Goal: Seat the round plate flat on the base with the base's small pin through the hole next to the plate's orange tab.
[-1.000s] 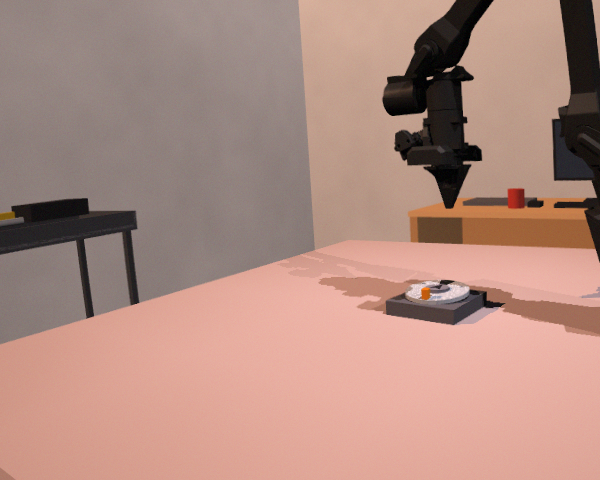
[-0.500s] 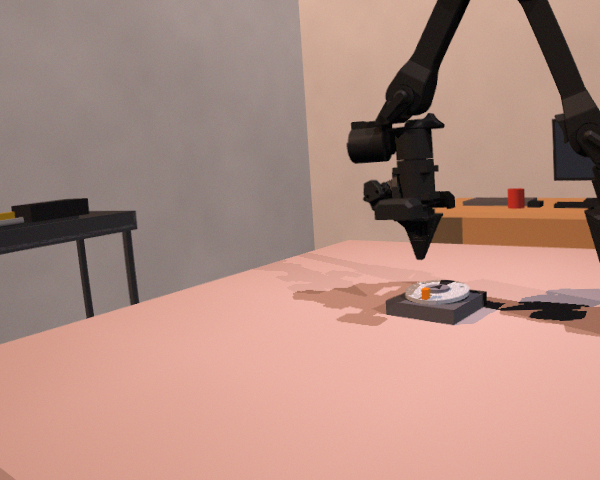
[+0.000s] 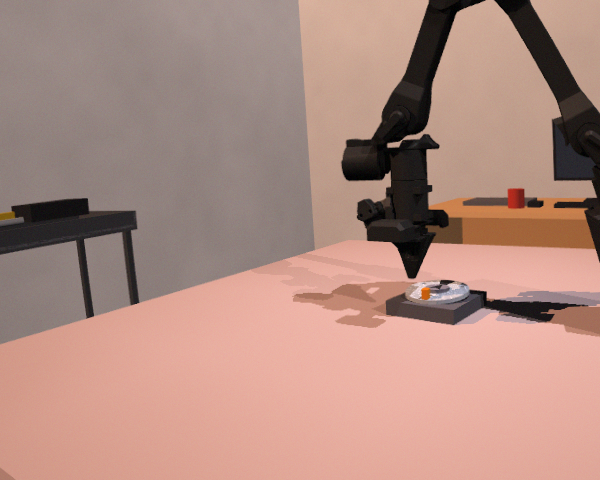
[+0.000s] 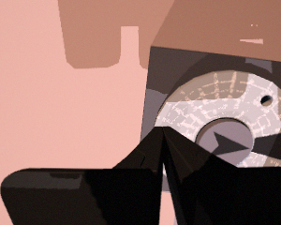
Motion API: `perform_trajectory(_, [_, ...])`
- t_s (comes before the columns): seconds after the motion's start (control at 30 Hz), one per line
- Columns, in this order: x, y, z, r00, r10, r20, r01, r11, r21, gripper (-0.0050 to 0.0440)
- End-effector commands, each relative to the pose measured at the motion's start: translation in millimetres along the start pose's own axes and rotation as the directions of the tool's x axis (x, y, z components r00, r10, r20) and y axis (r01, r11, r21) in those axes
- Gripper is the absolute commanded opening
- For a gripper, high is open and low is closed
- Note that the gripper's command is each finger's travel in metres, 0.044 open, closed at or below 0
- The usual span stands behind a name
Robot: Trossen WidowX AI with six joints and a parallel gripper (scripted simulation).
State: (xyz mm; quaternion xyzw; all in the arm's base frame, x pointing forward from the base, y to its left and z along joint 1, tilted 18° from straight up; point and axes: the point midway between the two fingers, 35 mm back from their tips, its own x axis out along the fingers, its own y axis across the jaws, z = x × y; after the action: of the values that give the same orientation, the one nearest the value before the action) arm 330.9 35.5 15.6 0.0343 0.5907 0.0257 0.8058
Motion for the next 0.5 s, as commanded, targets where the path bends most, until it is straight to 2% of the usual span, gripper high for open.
perform_trajectory(0.0, [19.7,-0.2,-2.5,1.0,-0.006,-0.004,0.006,1.0,0.004,-0.005])
perform_trajectory(0.47, [17.9,0.1,2.9,1.0,0.0,0.015,0.0,1.0,0.002,-0.005])
